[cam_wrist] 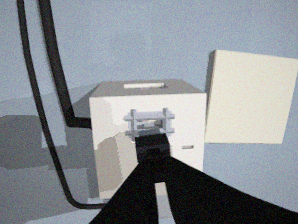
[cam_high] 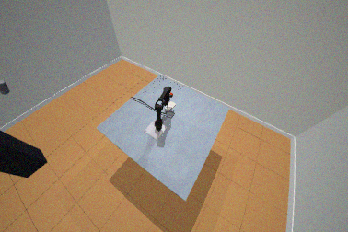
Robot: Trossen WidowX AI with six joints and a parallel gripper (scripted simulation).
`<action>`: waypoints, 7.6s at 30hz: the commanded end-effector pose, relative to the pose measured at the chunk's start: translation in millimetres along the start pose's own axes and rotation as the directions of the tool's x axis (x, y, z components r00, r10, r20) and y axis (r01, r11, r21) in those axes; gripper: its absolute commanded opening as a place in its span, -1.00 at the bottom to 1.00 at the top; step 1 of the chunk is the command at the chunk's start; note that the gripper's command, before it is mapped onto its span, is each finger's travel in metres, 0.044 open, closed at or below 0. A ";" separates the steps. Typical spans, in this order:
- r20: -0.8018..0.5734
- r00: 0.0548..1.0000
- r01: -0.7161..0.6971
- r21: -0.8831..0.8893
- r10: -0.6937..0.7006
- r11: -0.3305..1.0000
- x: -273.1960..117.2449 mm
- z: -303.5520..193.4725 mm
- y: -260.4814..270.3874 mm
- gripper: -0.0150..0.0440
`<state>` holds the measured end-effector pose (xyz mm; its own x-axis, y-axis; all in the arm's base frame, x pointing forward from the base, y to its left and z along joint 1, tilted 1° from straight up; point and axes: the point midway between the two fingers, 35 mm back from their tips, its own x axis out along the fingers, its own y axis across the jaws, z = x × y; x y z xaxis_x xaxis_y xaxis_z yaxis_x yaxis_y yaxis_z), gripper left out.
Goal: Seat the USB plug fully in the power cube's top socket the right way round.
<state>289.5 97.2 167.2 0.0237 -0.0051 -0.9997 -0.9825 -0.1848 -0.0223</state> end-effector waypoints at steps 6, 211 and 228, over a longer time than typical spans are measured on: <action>0.000 1.000 0.000 0.005 0.000 1.000 0.7 -0.1 -0.1 -0.49; 0.000 1.000 0.000 0.087 0.000 0.996 25.3 -2.4 -2.1 -0.49; 0.000 1.000 0.000 0.087 0.000 0.996 27.3 -2.4 -2.1 -0.49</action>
<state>292.4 95.1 141.4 0.0239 -0.0053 -0.9997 -0.9945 -0.1018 -0.0233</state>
